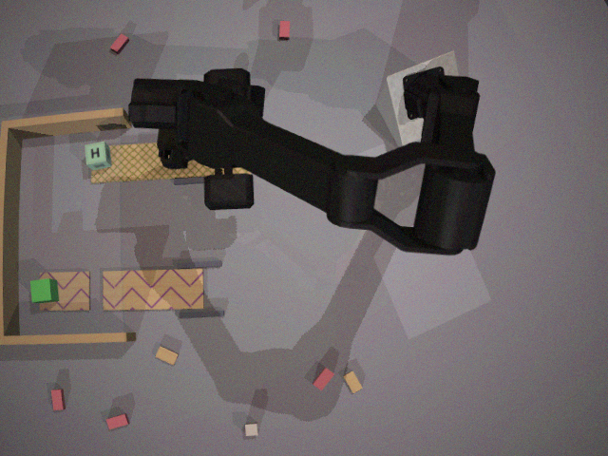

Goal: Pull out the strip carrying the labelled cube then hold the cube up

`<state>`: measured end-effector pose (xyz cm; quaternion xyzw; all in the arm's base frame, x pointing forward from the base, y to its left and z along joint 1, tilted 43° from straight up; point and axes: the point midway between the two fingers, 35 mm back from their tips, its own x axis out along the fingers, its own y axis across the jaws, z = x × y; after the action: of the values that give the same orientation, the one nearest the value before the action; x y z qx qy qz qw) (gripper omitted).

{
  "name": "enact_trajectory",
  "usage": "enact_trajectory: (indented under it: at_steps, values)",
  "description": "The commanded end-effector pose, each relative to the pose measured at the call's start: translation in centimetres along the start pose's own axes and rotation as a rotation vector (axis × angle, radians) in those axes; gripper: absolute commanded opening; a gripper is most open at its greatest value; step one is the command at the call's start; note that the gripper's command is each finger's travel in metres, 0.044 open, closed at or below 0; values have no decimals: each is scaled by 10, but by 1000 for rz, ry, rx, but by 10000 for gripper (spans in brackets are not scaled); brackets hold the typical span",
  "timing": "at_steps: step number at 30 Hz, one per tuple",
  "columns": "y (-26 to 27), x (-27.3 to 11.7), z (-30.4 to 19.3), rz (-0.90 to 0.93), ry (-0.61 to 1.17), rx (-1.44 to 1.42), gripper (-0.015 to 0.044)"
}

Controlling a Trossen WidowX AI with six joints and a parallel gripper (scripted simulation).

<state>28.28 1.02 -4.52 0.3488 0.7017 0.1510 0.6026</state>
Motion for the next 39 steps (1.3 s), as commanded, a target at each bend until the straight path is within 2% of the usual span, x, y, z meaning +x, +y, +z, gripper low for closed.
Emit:
enact_trajectory:
  at_steps: [1, 39]
  values:
    - [-1, 4, -13, -3, 18, 2, 0]
    - [-2, 3, -68, -3, 21, 4, 0]
